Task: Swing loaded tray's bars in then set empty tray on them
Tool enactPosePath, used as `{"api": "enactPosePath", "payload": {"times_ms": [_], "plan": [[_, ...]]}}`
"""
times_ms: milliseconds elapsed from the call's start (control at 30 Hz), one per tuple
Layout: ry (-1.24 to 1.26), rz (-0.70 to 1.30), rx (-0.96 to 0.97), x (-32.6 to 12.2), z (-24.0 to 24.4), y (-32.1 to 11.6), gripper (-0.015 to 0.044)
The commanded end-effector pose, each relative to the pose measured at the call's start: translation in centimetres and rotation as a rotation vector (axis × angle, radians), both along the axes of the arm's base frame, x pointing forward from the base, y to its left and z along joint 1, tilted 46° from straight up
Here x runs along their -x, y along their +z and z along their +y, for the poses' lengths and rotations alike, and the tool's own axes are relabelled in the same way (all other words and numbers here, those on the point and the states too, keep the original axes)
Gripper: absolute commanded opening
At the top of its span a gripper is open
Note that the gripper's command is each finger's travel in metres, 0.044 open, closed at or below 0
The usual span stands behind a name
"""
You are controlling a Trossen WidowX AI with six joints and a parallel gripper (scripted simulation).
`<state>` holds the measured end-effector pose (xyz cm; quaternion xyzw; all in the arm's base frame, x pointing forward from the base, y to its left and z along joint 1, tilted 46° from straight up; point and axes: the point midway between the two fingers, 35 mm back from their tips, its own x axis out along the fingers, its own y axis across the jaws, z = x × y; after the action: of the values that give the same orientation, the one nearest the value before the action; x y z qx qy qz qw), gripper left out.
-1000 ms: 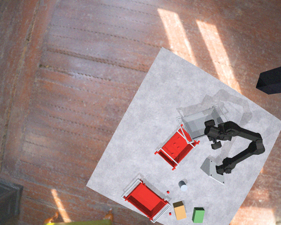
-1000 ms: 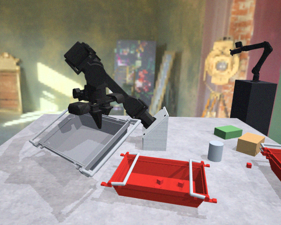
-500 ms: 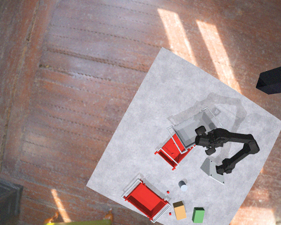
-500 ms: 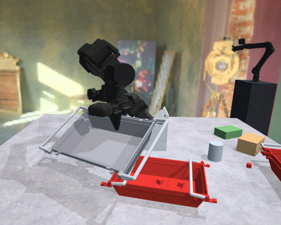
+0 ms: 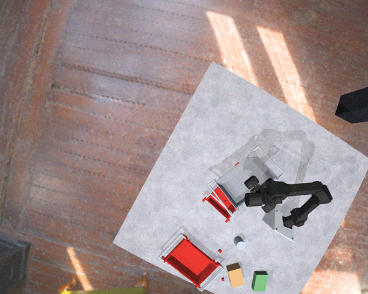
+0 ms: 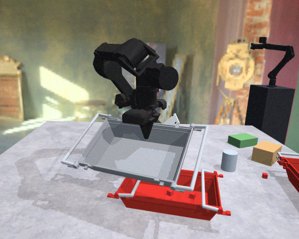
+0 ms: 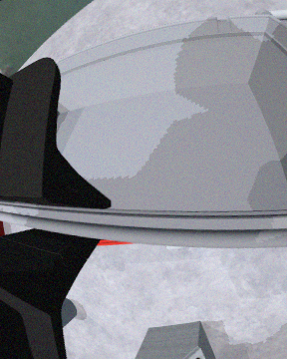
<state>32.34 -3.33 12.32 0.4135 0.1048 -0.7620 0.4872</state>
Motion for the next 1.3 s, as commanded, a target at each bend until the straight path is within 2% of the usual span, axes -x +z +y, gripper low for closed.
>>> {"api": "enactPosePath", "payload": {"times_ms": [0, 467, 1267], "plan": [[0.051, 0.001, 0.001, -1.0, 2.1, -0.7, 0.0000], [0.159, 0.105, 0.016, -1.7, 6.5, -4.9, 0.0000], [0.160, 0.106, 0.017, -1.7, 6.6, -5.0, 0.0000]]}}
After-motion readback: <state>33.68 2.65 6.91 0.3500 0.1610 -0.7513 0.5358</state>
